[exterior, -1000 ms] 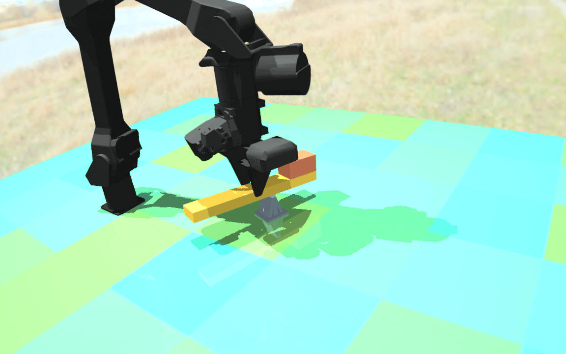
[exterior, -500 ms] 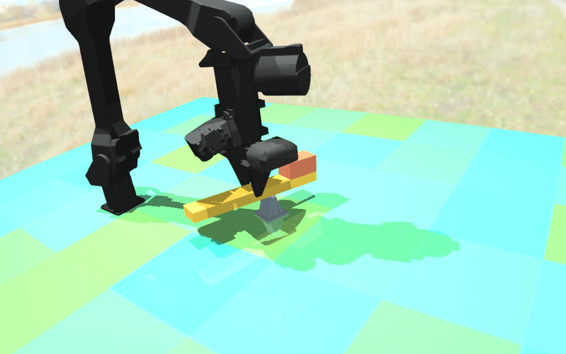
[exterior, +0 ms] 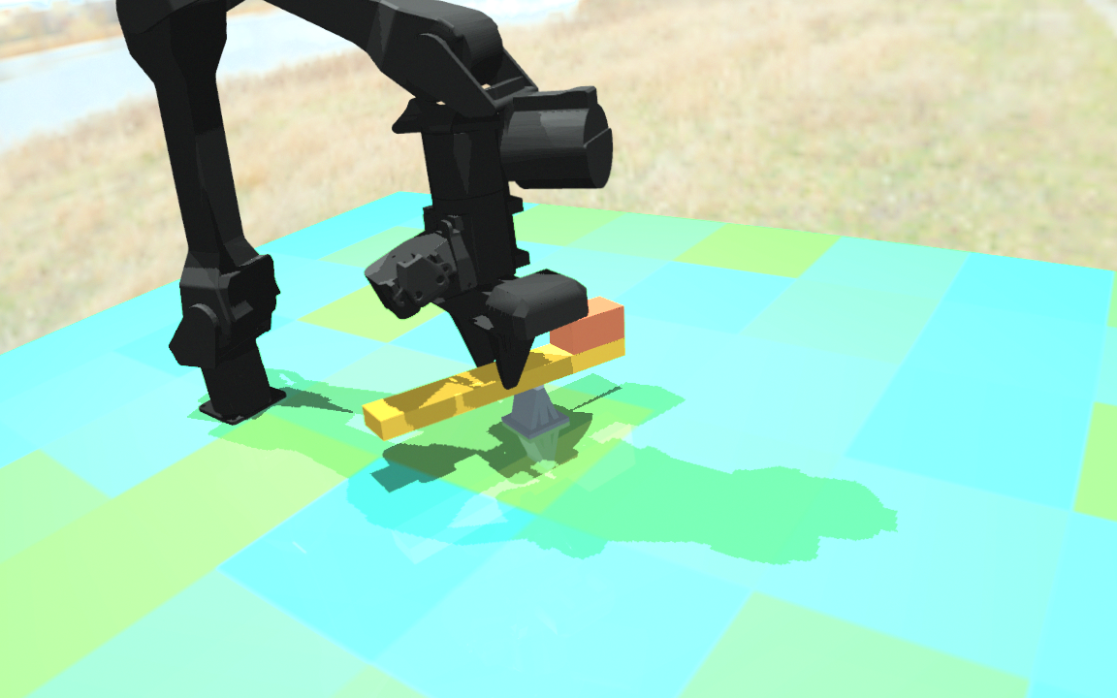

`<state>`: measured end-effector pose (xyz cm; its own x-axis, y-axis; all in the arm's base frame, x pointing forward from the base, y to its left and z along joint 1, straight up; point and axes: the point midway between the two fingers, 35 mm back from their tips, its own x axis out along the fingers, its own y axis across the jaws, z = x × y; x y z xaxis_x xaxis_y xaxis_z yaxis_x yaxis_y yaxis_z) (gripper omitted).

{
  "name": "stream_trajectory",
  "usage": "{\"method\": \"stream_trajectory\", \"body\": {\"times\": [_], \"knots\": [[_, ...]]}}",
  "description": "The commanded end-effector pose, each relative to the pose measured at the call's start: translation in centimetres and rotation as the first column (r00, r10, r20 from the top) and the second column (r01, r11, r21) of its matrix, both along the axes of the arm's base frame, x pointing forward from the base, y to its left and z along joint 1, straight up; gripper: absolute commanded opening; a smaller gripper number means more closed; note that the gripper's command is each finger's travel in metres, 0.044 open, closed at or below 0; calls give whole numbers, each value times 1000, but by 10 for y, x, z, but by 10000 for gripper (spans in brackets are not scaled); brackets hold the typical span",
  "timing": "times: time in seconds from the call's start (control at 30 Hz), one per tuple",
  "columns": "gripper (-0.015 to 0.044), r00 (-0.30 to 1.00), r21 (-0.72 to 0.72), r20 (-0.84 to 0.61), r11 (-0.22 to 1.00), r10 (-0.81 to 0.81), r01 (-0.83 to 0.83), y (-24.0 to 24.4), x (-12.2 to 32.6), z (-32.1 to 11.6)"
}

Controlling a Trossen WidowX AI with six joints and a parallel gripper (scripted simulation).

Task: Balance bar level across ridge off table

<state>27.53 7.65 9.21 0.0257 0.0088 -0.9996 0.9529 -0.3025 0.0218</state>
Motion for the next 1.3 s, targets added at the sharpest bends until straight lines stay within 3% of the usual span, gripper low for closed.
{"method": "stream_trajectory", "body": {"times": [0.0,1.27], "knots": [[0,1000,-1,2,1000,-6,6,0,0,-1],[0,1000,-1,2,1000,-6,6,-1,0,-4]]}}
